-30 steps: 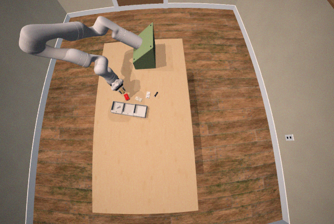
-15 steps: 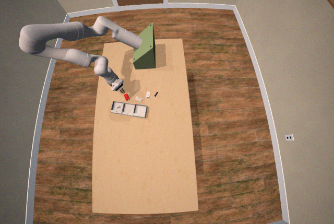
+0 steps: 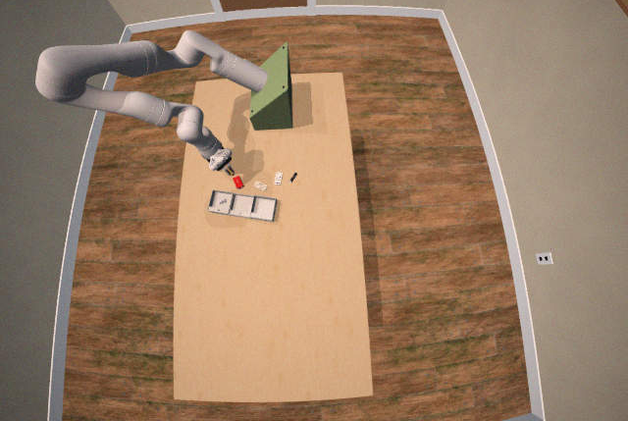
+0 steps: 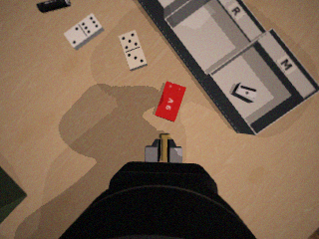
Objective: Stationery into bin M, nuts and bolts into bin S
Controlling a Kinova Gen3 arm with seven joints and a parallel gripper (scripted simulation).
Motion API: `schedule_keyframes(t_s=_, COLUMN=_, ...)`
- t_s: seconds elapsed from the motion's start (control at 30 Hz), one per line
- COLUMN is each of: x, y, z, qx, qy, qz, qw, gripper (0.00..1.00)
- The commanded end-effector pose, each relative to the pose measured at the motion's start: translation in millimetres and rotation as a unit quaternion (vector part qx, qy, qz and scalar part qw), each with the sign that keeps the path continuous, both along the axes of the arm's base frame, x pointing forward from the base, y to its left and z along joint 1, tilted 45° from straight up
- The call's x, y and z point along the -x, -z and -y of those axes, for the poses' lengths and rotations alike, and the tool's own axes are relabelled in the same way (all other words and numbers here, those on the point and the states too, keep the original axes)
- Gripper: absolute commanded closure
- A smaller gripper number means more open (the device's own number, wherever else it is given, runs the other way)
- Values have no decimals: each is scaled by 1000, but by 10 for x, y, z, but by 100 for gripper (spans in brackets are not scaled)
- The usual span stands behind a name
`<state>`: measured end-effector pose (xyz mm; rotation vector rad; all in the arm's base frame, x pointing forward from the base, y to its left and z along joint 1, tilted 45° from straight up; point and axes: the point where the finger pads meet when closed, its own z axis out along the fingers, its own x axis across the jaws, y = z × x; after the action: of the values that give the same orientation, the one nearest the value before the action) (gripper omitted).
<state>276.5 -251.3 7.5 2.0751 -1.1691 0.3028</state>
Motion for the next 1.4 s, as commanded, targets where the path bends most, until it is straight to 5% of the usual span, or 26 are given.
schedule_keyframes(t_s=0.0, x=-5, y=-2, z=-4, qx=0, qy=-1, qz=0, qw=1000, gripper=68)
schedule_keyframes(t_s=0.83, x=-89, y=-427, z=-418, qx=0, qy=0, qz=0, qw=1000, gripper=68)
schedule_keyframes(t_s=1.37, x=-89, y=-427, z=-418, qx=0, qy=0, qz=0, qw=1000, gripper=68)
